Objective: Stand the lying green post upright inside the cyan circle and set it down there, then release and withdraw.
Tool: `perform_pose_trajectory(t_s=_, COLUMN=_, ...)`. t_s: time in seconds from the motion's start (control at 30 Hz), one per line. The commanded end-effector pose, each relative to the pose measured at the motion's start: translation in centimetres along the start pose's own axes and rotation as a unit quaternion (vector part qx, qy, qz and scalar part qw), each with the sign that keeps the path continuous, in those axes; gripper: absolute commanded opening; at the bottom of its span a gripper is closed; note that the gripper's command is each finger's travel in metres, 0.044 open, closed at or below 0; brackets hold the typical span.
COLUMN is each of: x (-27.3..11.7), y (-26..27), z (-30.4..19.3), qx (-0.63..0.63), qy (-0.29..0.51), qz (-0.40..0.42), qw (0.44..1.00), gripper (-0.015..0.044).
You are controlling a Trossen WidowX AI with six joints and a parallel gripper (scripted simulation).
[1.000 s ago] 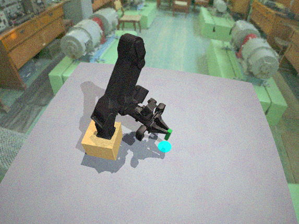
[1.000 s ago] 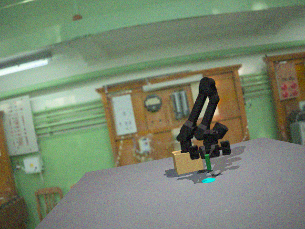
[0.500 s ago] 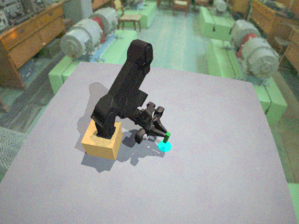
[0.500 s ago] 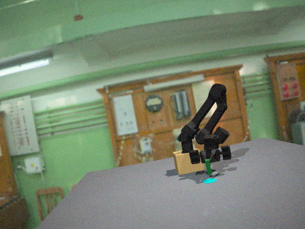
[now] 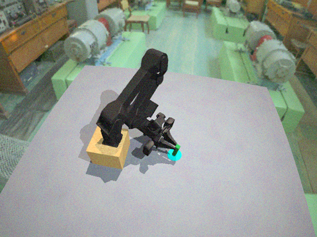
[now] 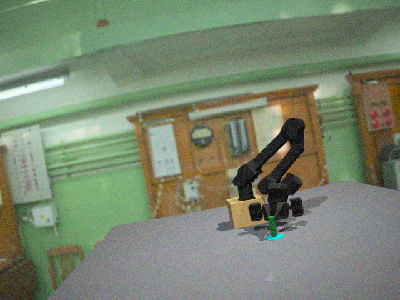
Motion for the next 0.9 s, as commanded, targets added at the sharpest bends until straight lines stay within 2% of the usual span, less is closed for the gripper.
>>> perform_pose_trajectory(t_s=0.0, x=0.15, y=0.01, z=-0.34, qx=0.002, qy=0.002, qz=-0.001, qw=1.000, gripper=0.0023)
perform_pose_trajectory(t_s=0.23, x=0.15, y=0.01, z=-0.34, qx=0.002, qy=0.002, qz=-0.001, qw=1.000, gripper=0.0023)
perform_pose_trajectory(t_s=0.7, x=0.15, y=0.01, z=-0.34, qx=0.002, qy=0.002, qz=-0.001, qw=1.000, gripper=0.0390)
perform_pose_trajectory(t_s=0.87, x=0.01, y=0.36, z=0.39, qx=0.000, qy=-0.002, qz=0.000, qw=1.000, gripper=0.0400)
Point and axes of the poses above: the point midway between the two fingers, 35 mm back from their tips, its own x axis out along the fingers, its own y axis across the jaws, z = x × y, the point moved 7 cm from there along -x, back along the fingers, and after that the axes turned 8 degrees about x, right-handed, at the moved point
